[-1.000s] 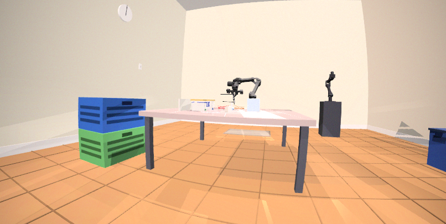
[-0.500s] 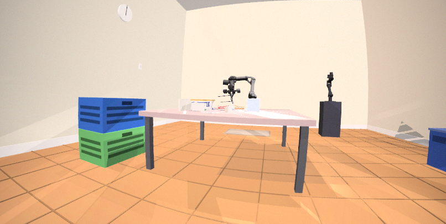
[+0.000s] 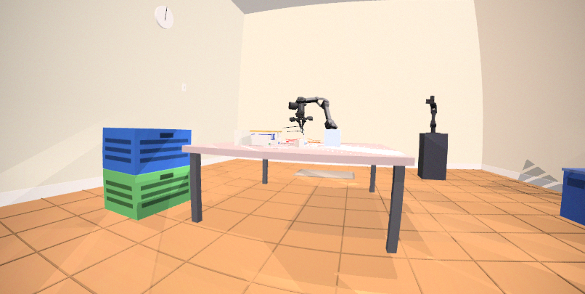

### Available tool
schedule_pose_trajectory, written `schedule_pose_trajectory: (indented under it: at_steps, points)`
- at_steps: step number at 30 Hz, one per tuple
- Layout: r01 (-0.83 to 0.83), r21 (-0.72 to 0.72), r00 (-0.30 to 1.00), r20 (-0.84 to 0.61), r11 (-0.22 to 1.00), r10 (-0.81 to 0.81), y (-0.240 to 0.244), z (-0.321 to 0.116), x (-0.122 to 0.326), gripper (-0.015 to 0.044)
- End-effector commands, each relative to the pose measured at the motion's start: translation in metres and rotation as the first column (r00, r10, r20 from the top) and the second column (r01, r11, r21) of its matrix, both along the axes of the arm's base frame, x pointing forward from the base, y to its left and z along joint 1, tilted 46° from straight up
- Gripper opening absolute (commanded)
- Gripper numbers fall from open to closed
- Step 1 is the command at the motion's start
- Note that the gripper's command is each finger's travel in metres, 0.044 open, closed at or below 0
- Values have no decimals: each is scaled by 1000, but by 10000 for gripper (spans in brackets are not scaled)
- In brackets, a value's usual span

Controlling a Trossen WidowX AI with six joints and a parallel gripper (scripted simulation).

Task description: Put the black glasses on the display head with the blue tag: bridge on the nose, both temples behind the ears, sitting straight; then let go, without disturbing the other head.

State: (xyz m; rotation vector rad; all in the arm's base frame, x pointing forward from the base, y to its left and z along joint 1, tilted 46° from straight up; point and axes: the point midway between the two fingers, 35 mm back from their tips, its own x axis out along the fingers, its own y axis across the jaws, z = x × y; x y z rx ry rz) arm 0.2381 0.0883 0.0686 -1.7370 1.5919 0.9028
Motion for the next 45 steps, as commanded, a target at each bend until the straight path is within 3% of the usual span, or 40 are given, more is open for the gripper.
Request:
schedule_pose_trajectory:
  at_steps: [1, 17, 45]
  points:
    - [0, -52, 1000, 28, 999, 2, 9, -9, 1, 0]
    - [-35, -255, 990, 126, 966, 69, 21, -35, -2, 0]
    - [-24, -224, 993, 110, 974, 50, 2, -58, 3, 0]
